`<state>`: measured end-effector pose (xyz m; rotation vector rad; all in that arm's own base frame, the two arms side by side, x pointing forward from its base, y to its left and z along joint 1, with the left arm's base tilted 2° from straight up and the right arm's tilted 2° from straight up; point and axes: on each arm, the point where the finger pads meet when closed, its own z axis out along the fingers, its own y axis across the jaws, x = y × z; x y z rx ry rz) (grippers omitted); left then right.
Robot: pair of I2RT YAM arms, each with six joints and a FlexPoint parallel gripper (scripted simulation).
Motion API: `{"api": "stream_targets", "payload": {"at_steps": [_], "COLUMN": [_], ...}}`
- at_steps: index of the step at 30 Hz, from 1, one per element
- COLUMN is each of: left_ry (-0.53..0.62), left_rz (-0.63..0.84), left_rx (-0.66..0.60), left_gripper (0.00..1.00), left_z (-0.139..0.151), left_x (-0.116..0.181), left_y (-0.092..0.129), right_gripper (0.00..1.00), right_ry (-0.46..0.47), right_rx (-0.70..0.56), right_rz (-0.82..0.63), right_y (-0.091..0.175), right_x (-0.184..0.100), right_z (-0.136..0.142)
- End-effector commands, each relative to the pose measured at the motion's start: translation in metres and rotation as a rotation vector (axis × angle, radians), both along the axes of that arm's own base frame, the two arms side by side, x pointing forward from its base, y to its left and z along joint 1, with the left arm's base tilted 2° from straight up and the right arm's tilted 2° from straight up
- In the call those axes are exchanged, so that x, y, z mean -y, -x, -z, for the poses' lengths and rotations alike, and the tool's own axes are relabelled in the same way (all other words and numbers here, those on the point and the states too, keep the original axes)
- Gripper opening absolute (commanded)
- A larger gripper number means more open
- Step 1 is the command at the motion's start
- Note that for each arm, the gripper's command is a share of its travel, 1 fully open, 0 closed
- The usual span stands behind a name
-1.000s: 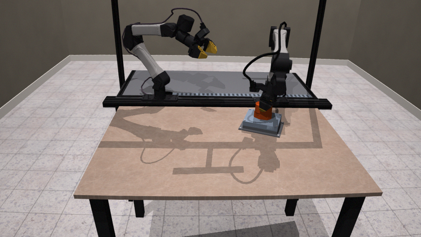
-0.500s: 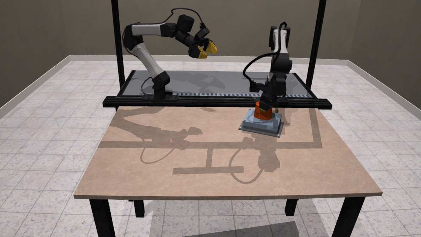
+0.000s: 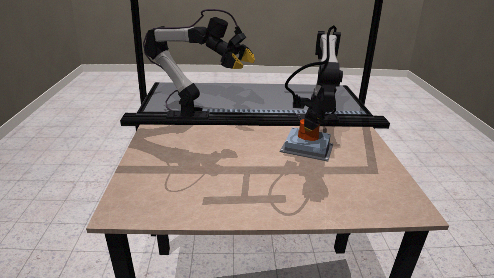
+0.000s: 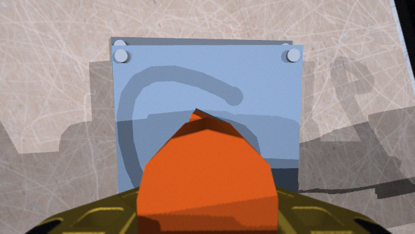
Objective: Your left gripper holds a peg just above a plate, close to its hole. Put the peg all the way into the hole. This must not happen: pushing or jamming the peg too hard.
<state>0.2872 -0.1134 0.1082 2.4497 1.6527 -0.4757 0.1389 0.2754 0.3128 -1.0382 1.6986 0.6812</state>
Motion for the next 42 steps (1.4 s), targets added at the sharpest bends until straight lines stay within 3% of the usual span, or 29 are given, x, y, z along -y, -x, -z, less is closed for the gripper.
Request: {"api": "stream_targets", "payload": {"at_steps": [1, 33, 40, 41, 42], "left_ry": [0.012, 0.012, 0.005, 0.008, 0.008], "left_rz": [-0.005, -0.001, -0.002, -0.003, -0.003], "left_rx": [0.037, -0.006, 0.032, 0.027, 0.027], "left_gripper": [0.33, 0.33, 0.33, 0.44, 0.44], "left_z": [-0.012, 0.024, 0.009, 0.01, 0.01], "left_x": [0.0, -0.001, -0.001, 0.0, 0.0], "left_y": [0.001, 0.002, 0.0, -0.002, -0.002], "right_gripper": [1.0, 1.0, 1.0, 1.0, 1.0], "right_ry": [-0.031, -0.031, -0.031, -0.031, -0.031], "right_rx": [0.011, 0.011, 0.011, 0.011, 0.011], "right_rz": [-0.008, -0.008, -0.008, -0.008, -0.008], "right_y": [0.003, 0.003, 0.003, 0.003, 0.003], "right_x": [0.001, 0.001, 0.001, 0.001, 0.001], "right_z": [-0.012, -0.012, -0.012, -0.012, -0.012]}}
